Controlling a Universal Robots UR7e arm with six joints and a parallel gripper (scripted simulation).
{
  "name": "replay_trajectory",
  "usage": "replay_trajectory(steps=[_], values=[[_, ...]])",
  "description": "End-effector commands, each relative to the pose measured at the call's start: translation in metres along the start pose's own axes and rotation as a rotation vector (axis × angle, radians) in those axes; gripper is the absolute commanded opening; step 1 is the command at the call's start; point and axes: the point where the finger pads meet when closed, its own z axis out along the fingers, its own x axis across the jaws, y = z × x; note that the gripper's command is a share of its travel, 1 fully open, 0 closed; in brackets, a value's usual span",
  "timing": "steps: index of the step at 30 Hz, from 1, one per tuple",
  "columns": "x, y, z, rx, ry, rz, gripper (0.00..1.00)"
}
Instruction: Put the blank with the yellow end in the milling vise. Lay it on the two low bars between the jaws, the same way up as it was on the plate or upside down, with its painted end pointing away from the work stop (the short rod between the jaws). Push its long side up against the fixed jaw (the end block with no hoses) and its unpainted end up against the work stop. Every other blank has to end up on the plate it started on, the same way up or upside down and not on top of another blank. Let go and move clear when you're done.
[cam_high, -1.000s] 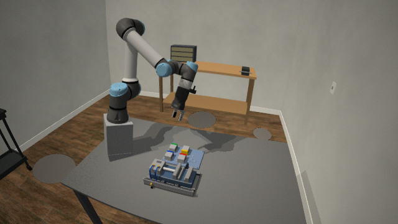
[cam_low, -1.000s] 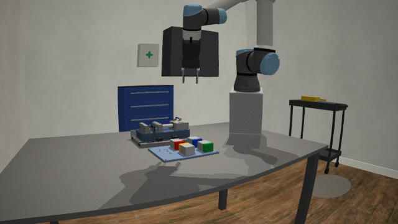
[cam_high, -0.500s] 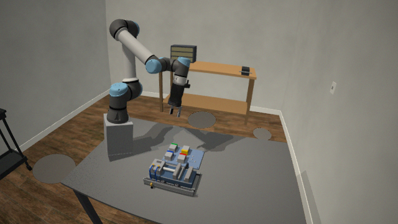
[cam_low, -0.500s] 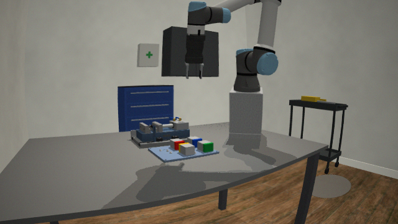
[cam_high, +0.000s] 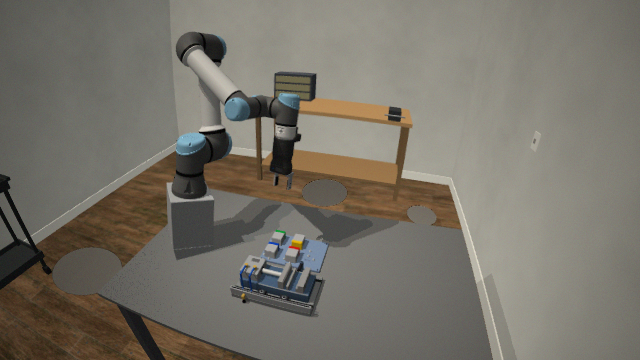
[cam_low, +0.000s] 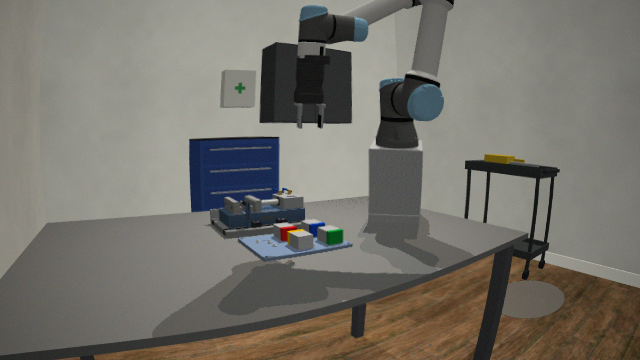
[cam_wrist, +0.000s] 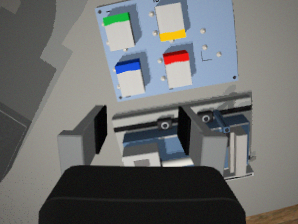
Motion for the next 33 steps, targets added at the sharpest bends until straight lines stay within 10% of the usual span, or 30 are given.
replay_trajectory(steps=[1, 8, 13, 33], values=[[0.0009, -0.0002, 0.0009, 0.028, 0.003, -0.024, 1.0], [0.0009, -0.0002, 0.0009, 0.028, 0.003, -0.024, 1.0], [0.0043, -0.0009, 0.0046, 0.176, 0.035, -0.195, 1.0], [0.006, -0.0012, 0.0065, 0.188, 0.038, -0.209, 1.0]])
